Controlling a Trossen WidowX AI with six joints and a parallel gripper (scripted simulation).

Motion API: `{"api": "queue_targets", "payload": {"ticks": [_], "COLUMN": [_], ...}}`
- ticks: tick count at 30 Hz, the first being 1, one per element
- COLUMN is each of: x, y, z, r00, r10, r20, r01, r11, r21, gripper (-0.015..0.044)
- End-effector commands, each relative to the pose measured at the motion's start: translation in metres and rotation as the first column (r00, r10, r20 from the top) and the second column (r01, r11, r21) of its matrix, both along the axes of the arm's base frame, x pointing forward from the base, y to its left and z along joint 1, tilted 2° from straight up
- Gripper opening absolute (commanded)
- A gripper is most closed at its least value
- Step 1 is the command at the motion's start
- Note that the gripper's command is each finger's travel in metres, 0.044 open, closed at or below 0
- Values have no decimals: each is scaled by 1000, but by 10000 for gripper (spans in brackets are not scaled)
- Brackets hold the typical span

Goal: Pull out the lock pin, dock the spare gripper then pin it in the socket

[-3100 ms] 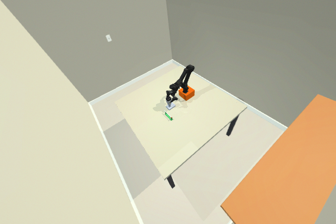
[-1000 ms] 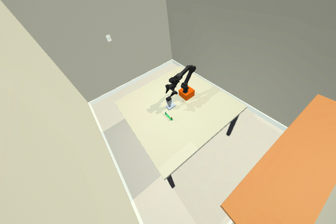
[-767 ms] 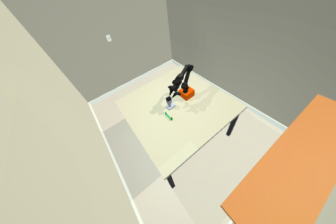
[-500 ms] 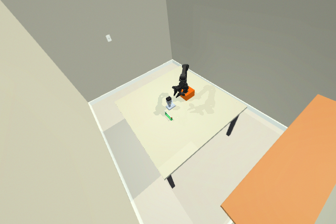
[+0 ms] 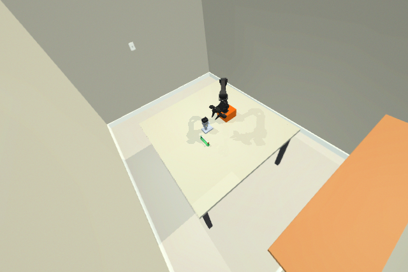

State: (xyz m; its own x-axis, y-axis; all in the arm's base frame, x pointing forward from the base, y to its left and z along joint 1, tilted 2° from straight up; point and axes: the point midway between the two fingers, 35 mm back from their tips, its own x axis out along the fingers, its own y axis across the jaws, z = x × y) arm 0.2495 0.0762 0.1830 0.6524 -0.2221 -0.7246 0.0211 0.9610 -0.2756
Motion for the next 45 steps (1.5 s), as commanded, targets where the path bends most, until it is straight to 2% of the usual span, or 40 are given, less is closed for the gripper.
{"api": "queue_targets", "payload": {"ticks": [1, 9, 15, 24, 39, 45], "x": [32, 87, 126, 158, 160, 163], "y": [2, -4, -24, -48, -47, -47], "z": [-5, -27, -57, -94, -97, -129], "r00": [965, 779, 480, 154, 133, 133], "r10": [144, 325, 449, 529, 534, 534], "r20": [-218, -536, -754, -834, -835, -835], "r01": [-181, -493, -756, -895, -900, -900], "r11": [970, 846, 648, 432, 417, 417], "r21": [-164, -203, -95, 109, 124, 124], "gripper": [180, 180, 180, 180, 180, 180]}}
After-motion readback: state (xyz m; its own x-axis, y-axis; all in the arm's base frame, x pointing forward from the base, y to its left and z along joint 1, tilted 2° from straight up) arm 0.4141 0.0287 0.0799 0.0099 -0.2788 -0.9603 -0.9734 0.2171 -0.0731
